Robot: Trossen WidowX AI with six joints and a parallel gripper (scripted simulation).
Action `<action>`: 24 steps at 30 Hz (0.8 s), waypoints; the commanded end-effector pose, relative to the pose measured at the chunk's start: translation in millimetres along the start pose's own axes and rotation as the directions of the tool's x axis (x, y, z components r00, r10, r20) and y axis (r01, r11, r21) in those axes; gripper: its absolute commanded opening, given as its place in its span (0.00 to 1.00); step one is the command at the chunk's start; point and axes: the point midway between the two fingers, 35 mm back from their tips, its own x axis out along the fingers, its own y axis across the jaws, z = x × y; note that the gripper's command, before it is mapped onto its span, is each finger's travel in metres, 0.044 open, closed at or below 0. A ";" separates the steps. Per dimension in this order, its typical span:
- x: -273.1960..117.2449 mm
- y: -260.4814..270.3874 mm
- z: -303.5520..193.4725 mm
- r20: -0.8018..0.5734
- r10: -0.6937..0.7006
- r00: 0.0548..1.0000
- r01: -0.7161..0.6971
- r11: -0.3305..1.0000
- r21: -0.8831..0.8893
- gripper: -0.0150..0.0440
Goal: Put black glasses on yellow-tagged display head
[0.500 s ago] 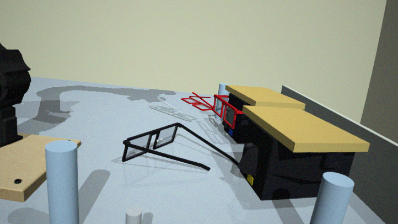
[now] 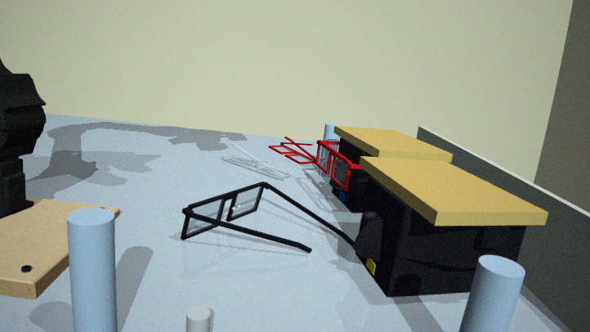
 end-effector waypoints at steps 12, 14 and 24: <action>-120.4 10.3 205.7 0.809 -0.123 0.574 -0.571 0.648 0.504 0.25; -144.3 -2.6 221.3 0.848 -0.210 0.486 -0.639 0.576 0.510 0.25; -209.8 -46.3 244.4 0.838 -0.479 0.263 -0.786 0.398 0.474 0.25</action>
